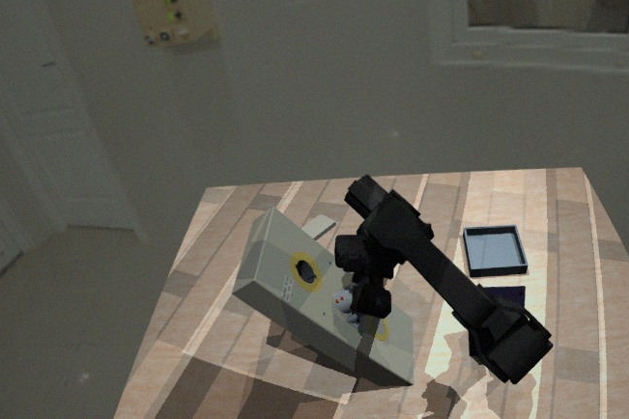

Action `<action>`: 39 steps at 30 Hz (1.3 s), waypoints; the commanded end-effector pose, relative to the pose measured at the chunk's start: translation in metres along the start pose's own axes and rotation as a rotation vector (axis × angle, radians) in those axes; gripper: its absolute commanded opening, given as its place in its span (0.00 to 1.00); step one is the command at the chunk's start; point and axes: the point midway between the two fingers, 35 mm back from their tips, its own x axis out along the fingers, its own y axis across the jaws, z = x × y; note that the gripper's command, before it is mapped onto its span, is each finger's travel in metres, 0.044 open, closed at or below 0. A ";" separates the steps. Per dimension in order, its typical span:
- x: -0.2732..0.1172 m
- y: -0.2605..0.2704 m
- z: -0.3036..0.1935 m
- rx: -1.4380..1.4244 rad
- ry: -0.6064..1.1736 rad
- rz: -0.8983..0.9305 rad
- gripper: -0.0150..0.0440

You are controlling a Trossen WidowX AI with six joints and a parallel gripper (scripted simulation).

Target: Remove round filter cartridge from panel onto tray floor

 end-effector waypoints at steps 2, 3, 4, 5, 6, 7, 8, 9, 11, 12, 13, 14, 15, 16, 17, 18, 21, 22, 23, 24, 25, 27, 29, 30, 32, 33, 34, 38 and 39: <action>0.008 0.002 -0.001 0.005 -0.002 0.007 0.77; 0.008 0.002 -0.001 0.005 -0.002 0.008 0.77; 0.008 0.002 -0.001 0.005 -0.002 0.008 0.77; 0.005 0.001 0.000 0.000 0.001 0.002 0.73; 0.005 0.001 0.000 0.000 0.001 0.002 0.68; 0.005 0.001 0.000 0.000 0.001 0.002 0.64; 0.005 0.001 0.000 0.000 0.001 0.002 0.63; 0.005 0.001 0.000 0.000 0.001 0.002 0.61; 0.005 0.001 0.000 0.000 0.001 0.002 0.59; 0.005 0.001 0.000 0.000 0.001 0.002 0.58; 0.005 0.001 0.000 0.000 0.001 0.002 0.57; 0.005 0.001 0.000 0.000 0.001 0.002 0.56; 0.005 0.001 0.000 0.000 0.001 0.002 0.55; 0.005 0.001 0.000 0.000 0.001 0.002 0.50; 0.005 0.001 0.000 0.000 0.001 0.002 0.46; 0.005 0.001 0.000 0.000 0.001 0.002 0.41; 0.003 0.001 0.004 0.000 0.001 0.002 0.28; 0.002 0.001 0.008 0.000 0.001 0.003 0.25; 0.000 0.001 0.011 0.000 0.001 0.003 0.25; -0.001 0.001 0.014 0.000 0.001 0.003 0.25; -0.003 0.001 0.017 0.001 0.001 0.003 0.25; -0.005 0.001 0.021 0.001 0.001 0.003 0.25; -0.005 0.001 0.022 0.001 0.001 0.003 0.25; -0.006 0.001 0.022 0.002 0.000 0.003 0.25; -0.013 0.000 0.023 0.007 -0.001 -0.001 0.25; -0.018 -0.001 0.024 0.011 -0.003 -0.004 0.25; -0.023 -0.002 0.024 0.015 -0.004 -0.006 0.25; -0.045 -0.003 0.026 0.032 -0.010 -0.014 0.25; -0.050 -0.004 0.026 0.036 -0.012 -0.015 0.25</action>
